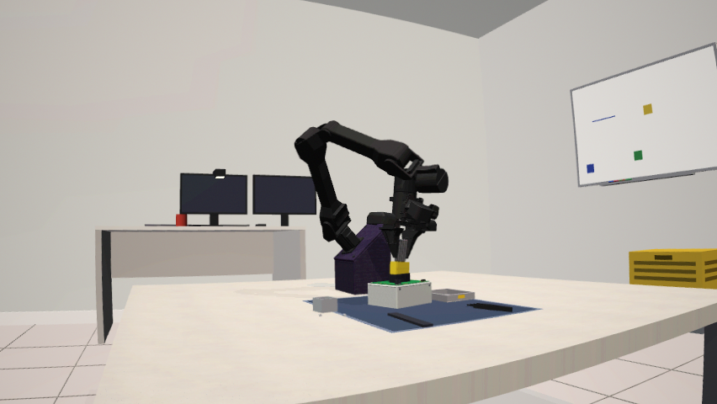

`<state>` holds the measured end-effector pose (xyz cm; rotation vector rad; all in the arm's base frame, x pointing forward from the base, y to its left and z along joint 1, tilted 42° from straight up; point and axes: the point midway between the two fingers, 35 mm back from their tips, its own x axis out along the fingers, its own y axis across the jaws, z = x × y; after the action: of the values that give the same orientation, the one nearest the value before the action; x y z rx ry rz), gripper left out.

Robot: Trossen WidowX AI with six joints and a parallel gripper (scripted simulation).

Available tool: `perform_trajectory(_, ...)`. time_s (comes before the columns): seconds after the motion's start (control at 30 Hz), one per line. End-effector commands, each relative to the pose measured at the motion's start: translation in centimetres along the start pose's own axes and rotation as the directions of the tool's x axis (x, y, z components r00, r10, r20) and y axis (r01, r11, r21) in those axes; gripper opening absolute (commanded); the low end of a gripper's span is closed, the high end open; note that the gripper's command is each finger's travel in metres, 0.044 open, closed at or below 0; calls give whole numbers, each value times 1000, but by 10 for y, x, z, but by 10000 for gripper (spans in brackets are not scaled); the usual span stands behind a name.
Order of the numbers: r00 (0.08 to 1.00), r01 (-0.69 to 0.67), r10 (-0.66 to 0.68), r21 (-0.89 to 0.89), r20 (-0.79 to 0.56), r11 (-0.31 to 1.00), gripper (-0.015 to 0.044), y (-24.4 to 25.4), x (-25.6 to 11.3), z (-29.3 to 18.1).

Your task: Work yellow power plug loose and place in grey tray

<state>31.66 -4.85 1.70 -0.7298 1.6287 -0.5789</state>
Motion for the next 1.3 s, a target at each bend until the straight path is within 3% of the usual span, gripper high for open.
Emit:
perform_trajectory(0.0,997,-72,73,-22,27,997,0,-4,-14,1)
perform_trajectory(0.17,978,-204,205,-25,23,979,0,-16,-14,1)
perform_trajectory(0.3,972,-234,235,-26,22,972,0,-18,-14,1)
perform_trajectory(0.67,1000,11,-11,-20,28,1000,0,3,-18,0)
perform_trajectory(0.8,999,34,-33,-19,28,999,0,5,-19,0)
perform_trajectory(1.27,971,-236,237,-26,22,971,0,-20,-32,0)
